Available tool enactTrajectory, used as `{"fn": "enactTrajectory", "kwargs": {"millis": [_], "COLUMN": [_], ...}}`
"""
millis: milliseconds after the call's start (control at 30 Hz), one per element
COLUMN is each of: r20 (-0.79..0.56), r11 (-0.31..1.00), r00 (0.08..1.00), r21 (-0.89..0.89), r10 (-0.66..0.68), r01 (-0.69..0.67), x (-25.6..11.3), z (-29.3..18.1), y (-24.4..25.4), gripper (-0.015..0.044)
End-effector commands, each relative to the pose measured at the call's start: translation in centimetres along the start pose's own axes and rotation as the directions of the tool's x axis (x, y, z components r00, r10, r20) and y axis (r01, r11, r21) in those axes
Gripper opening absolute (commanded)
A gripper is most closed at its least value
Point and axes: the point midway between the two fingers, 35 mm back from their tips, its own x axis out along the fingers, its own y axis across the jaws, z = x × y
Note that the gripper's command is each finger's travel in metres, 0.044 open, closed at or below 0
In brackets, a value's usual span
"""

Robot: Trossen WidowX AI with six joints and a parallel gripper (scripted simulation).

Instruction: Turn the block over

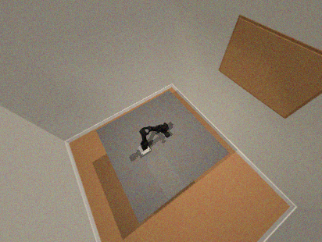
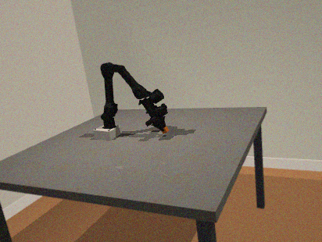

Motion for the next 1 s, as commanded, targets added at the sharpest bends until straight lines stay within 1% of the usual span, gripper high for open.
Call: {"fn": "enactTrajectory", "kwargs": {"millis": [0,100,533,967], "r20": [0.029,0.050,0.231,0.403], "r11": [1.000,1.000,1.000,1.000], "r00": [1.000,0.999,0.973,0.915], "r21": [0.005,0.004,0.000,0.001], "r10": [-0.004,-0.004,-0.005,-0.005], "r01": [0.004,0.004,0.005,0.005], "x": [-0.3,0.1,2.7,3.2], "z": [0.2,0.3,0.1,-0.7], "y": [-0.1,0.0,0.0,0.0], "gripper": [0.0000,0.0000,0.0000,0.0000]}}
